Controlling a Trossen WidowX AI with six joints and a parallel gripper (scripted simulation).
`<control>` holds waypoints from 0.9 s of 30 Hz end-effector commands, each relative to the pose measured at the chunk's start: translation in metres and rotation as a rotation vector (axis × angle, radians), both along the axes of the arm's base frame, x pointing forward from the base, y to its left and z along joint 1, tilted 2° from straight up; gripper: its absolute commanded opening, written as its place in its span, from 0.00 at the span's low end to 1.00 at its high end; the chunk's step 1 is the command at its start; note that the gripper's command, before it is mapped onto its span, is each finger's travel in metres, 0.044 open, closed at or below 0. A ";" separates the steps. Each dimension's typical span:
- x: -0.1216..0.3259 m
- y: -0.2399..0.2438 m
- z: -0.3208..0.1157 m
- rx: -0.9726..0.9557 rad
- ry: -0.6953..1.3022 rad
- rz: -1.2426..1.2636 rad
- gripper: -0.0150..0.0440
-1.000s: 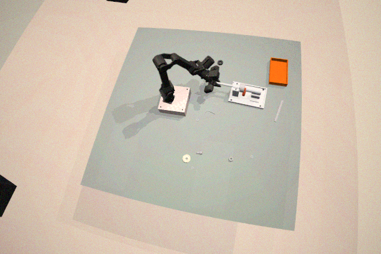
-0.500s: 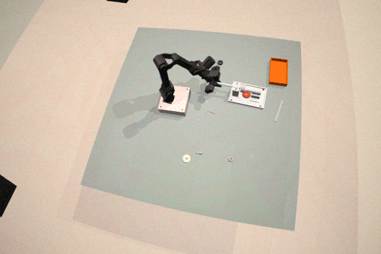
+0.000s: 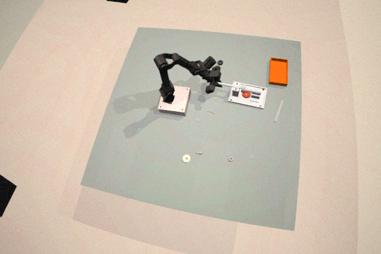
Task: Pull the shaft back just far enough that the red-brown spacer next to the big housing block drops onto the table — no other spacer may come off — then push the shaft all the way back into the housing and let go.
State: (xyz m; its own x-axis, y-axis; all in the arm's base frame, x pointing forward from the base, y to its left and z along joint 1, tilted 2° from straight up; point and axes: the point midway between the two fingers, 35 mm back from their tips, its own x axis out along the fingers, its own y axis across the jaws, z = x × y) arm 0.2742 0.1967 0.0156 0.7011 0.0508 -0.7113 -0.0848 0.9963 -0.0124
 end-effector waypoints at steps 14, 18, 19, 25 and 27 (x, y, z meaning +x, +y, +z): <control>0.006 0.001 0.001 0.000 -0.004 0.001 0.25; 0.007 0.001 0.001 0.000 -0.004 0.001 0.25; 0.008 0.001 0.001 0.000 -0.004 0.001 0.25; 0.009 0.001 0.001 0.000 -0.004 0.001 0.25; 0.010 0.001 0.001 0.000 -0.004 0.001 0.25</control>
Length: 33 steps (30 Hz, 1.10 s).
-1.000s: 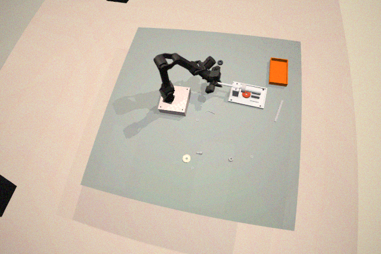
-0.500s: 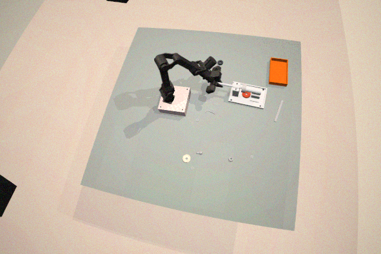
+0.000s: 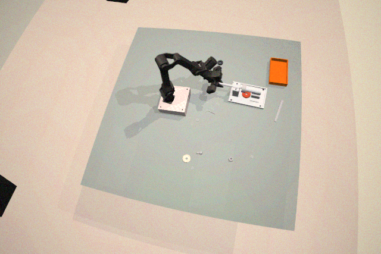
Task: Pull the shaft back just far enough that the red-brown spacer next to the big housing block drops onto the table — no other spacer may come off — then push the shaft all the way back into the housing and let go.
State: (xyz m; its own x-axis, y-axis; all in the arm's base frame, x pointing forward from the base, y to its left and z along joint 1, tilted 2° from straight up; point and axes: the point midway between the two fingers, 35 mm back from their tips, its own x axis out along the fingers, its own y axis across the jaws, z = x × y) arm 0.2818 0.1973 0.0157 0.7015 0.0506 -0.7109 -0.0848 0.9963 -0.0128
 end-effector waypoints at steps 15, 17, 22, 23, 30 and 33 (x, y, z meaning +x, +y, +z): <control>0.007 0.001 0.001 0.001 -0.004 0.001 0.25; 0.007 0.001 0.001 0.001 -0.004 0.001 0.25; 0.009 0.001 0.001 0.001 -0.004 0.001 0.25; 0.009 0.001 0.001 0.001 -0.004 0.001 0.25; 0.011 0.002 0.001 0.001 -0.005 0.001 0.25; 0.012 0.002 0.001 0.001 -0.005 0.001 0.25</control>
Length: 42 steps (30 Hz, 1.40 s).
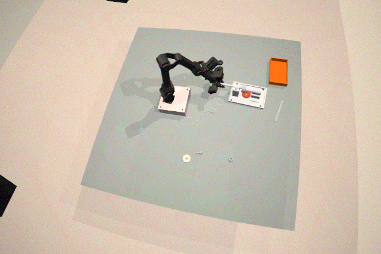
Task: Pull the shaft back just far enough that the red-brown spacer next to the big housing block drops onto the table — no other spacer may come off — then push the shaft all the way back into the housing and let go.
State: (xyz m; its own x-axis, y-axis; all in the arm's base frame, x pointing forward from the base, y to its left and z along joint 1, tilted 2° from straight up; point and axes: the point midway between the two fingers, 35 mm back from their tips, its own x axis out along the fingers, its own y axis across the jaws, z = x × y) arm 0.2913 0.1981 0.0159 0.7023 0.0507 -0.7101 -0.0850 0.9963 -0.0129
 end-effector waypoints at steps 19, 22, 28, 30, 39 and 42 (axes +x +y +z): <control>0.008 0.001 0.001 0.001 -0.004 0.001 0.25; 0.009 0.001 0.001 0.001 -0.004 0.001 0.25; 0.010 0.001 0.001 0.001 -0.004 0.001 0.25; 0.011 0.002 0.001 0.001 -0.004 0.001 0.25; 0.014 0.002 0.001 0.001 -0.005 0.001 0.25; 0.014 0.002 0.001 0.001 -0.005 0.001 0.25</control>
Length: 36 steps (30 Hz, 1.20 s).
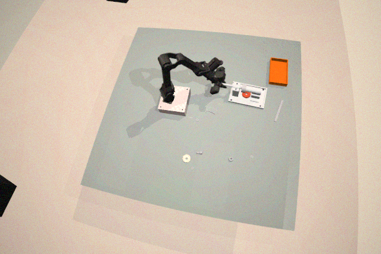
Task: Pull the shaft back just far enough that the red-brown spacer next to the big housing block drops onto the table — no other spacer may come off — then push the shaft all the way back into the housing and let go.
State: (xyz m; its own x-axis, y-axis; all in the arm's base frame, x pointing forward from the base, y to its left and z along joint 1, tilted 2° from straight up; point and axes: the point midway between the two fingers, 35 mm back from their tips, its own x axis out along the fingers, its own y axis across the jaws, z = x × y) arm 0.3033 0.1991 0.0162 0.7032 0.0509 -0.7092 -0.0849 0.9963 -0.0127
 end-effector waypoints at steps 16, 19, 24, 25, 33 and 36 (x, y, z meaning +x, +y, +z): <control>0.007 0.001 0.001 0.000 -0.004 0.001 0.25; 0.008 0.001 0.001 0.000 -0.004 0.001 0.25; 0.009 0.001 0.001 0.000 -0.004 0.001 0.25; 0.010 0.001 0.001 0.000 -0.004 0.001 0.25; 0.012 0.002 0.001 0.000 -0.005 0.001 0.25; 0.013 0.002 0.001 0.000 -0.005 0.001 0.25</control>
